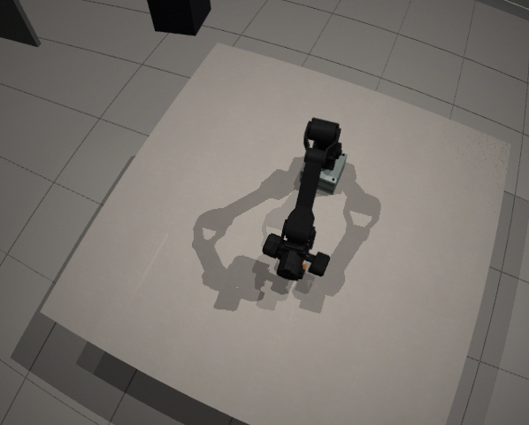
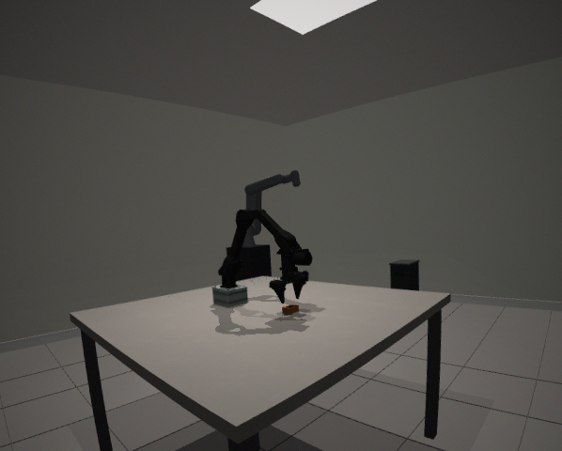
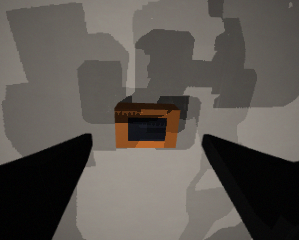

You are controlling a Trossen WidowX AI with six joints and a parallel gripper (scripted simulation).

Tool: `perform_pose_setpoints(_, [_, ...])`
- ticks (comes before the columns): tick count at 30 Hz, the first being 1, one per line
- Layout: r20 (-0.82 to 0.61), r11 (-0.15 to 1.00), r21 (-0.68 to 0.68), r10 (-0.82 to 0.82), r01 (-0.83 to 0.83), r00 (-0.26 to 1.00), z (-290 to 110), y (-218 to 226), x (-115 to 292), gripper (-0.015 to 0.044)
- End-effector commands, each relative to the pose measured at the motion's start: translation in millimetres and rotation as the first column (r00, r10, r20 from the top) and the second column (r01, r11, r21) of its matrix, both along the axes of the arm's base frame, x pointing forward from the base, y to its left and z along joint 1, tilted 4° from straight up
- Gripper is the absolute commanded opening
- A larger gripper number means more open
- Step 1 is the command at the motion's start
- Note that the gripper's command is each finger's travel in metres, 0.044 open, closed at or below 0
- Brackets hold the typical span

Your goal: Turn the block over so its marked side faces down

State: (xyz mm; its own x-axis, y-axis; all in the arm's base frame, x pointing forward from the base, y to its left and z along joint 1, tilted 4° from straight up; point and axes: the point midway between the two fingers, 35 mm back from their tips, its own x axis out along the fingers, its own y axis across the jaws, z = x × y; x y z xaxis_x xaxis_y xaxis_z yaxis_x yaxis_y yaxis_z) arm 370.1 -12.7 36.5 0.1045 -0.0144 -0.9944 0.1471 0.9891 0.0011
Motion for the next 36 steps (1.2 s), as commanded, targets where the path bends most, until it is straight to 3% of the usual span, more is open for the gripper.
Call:
perform_pose_setpoints(1, [-0.003,1.000,-0.004,-0.004,0.004,1.000,-8,0,0,0.0440])
perform_pose_setpoints(23, [-0.003,1.000,-0.004,-0.004,0.004,1.000,-39,-1,3,0.0440])
perform_pose_setpoints(29, [-0.003,1.000,-0.004,-0.004,0.004,1.000,-39,-1,3,0.0282])
perform_pose_setpoints(36, [-0.003,1.000,-0.004,-0.004,0.004,1.000,-39,-1,3,0.0236])
